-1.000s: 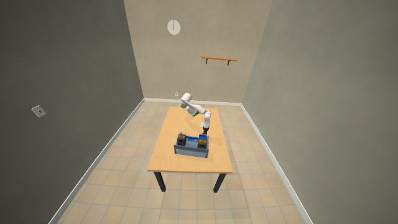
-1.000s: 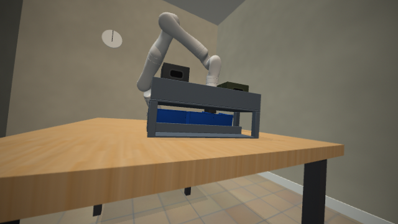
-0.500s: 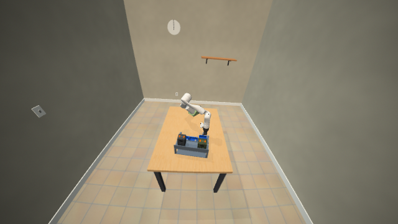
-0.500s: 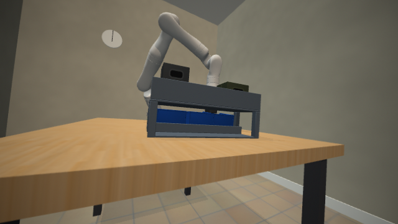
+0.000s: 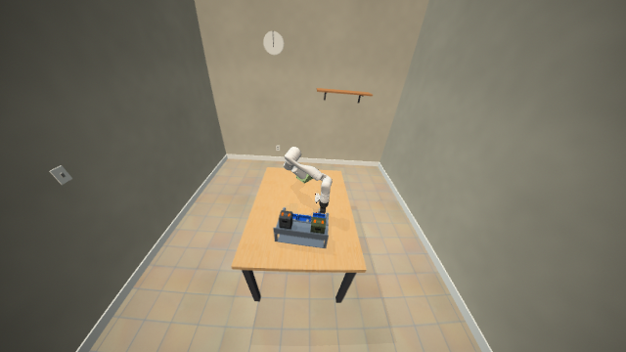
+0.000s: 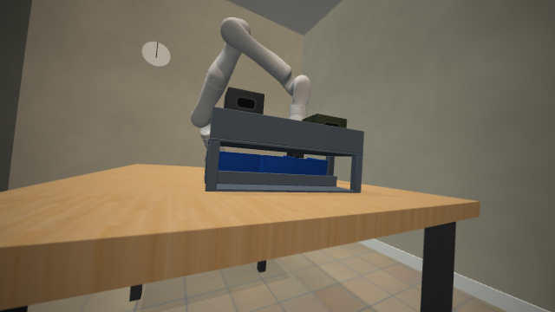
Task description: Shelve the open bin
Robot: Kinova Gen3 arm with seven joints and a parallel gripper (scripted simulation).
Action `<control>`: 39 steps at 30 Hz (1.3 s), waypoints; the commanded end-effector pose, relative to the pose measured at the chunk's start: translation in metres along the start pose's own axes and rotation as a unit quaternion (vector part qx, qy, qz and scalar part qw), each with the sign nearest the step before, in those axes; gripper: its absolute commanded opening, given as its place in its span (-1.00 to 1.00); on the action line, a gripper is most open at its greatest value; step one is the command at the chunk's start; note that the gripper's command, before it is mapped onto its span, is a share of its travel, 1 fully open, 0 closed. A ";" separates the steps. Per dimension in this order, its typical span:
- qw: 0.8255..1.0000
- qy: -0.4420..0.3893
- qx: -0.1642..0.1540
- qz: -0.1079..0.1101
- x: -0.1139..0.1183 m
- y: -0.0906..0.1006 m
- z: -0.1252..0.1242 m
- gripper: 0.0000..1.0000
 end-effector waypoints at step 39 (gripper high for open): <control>1.000 -0.001 -0.001 -0.001 -0.023 0.001 0.004 -1.00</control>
Point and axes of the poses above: the point where the finger pads meet when closed, its own y axis back along the fingers, its own x axis across the jaws, z = x × y, the point moved 2 cm from there along y, back along the fingers, and after that the axes turned 9 degrees about -y, right-handed, at the moved point
